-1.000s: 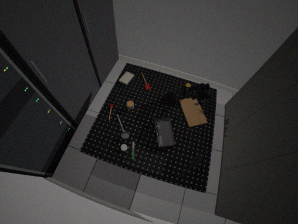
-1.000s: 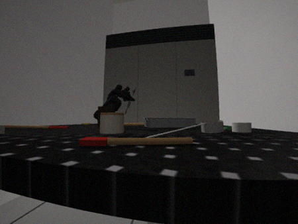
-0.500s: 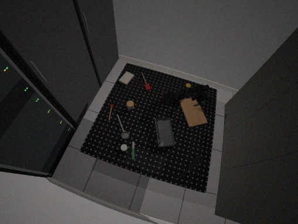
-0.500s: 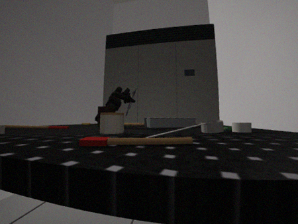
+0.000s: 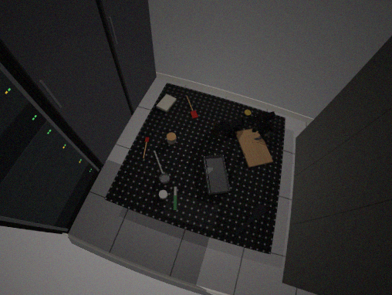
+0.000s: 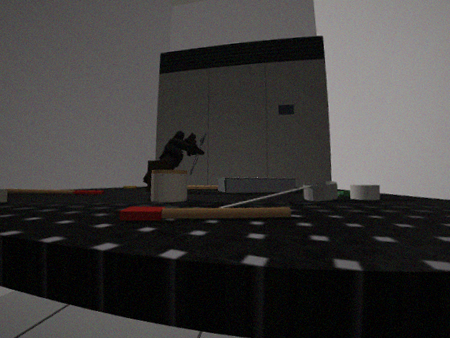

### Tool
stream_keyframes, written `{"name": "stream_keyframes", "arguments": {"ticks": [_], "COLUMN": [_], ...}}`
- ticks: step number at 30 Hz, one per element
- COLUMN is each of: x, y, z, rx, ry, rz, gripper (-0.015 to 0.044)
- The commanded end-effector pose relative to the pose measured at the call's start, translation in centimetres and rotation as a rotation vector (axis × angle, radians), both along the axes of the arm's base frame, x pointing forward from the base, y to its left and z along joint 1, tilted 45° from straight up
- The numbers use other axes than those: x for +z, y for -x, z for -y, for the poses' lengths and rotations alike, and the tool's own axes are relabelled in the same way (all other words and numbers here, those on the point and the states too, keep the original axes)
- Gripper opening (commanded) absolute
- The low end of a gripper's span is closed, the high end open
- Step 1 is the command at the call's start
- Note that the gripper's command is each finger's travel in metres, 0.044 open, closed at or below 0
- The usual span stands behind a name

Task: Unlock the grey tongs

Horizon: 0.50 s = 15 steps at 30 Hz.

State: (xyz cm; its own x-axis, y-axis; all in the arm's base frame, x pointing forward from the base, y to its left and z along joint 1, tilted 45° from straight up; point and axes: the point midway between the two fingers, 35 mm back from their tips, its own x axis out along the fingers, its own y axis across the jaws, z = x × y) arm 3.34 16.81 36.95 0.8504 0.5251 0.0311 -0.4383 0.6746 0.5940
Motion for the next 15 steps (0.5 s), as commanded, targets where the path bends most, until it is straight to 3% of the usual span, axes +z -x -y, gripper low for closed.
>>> {"name": "stream_keyframes", "arguments": {"ticks": [1,15], "x": [0.0,0.54], "y": [0.01,0.07], "z": [-0.02,0.6], "rx": [0.001,0.005], "ry": [-0.001,0.002], "rz": [0.0,0.003], "gripper": [-0.015,-0.015]}}
